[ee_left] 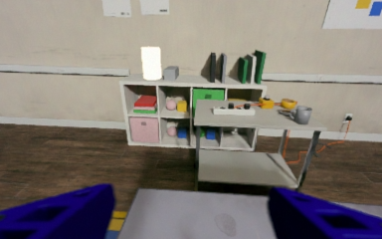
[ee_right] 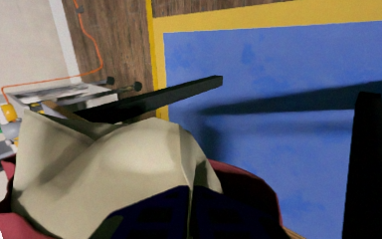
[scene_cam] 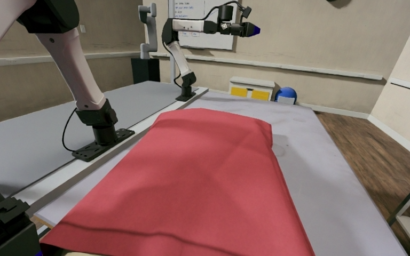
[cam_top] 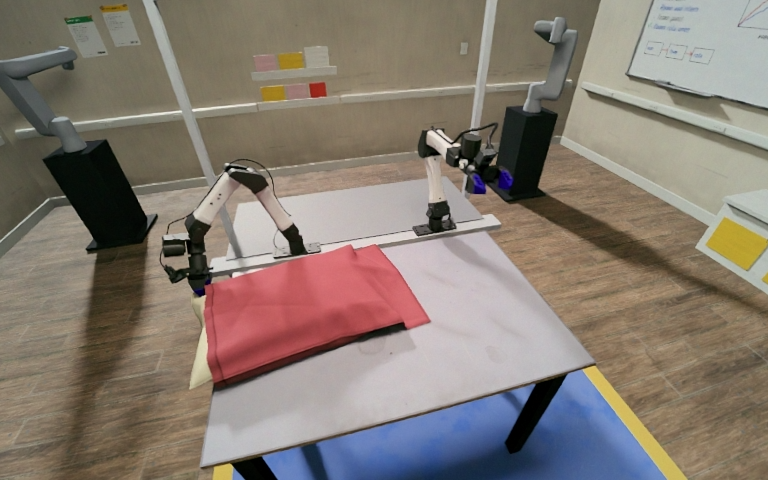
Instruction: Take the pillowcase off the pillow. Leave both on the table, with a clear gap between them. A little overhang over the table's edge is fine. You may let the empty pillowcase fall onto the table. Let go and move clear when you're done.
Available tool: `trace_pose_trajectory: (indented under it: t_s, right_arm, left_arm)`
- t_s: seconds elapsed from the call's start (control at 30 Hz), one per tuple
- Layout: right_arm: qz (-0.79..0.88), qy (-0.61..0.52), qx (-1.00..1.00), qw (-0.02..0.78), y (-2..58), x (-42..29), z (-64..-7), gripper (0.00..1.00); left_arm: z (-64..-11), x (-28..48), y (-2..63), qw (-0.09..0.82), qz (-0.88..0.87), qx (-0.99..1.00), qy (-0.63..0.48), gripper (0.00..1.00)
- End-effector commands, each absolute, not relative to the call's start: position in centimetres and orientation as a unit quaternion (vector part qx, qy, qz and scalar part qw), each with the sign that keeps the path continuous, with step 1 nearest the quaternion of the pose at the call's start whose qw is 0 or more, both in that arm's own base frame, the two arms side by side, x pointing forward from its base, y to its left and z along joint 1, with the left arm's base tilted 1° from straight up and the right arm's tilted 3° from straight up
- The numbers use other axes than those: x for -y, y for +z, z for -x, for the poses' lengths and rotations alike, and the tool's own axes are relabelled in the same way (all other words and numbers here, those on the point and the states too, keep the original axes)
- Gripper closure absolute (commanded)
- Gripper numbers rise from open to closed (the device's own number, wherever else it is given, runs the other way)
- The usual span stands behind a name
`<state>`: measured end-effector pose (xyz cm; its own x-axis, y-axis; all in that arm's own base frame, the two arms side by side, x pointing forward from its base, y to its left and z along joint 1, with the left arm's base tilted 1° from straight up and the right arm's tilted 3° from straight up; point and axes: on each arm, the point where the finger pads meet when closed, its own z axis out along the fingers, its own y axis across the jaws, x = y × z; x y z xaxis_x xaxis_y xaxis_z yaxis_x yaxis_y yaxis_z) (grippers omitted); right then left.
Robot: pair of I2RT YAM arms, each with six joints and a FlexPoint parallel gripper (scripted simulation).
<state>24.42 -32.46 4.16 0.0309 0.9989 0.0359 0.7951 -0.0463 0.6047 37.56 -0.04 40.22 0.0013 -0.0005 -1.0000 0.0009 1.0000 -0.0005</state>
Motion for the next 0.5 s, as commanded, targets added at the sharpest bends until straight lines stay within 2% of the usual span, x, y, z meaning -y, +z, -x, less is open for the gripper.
trace_pose_trajectory:
  t_s: [0.0,0.47]
  right_arm:
    - [-0.669,0.231,-0.667,0.233,3.8,32.8,-25.4,1.00]
    - [-0.667,0.231,-0.668,0.237,4.0,32.9,-25.6,1.00]
  left_arm:
    - [-36.9,-0.1,42.8,0.731,0.002,-0.683,-0.002,0.40]
    - [-36.9,-0.1,42.8,0.731,0.002,-0.683,-0.002,0.40]
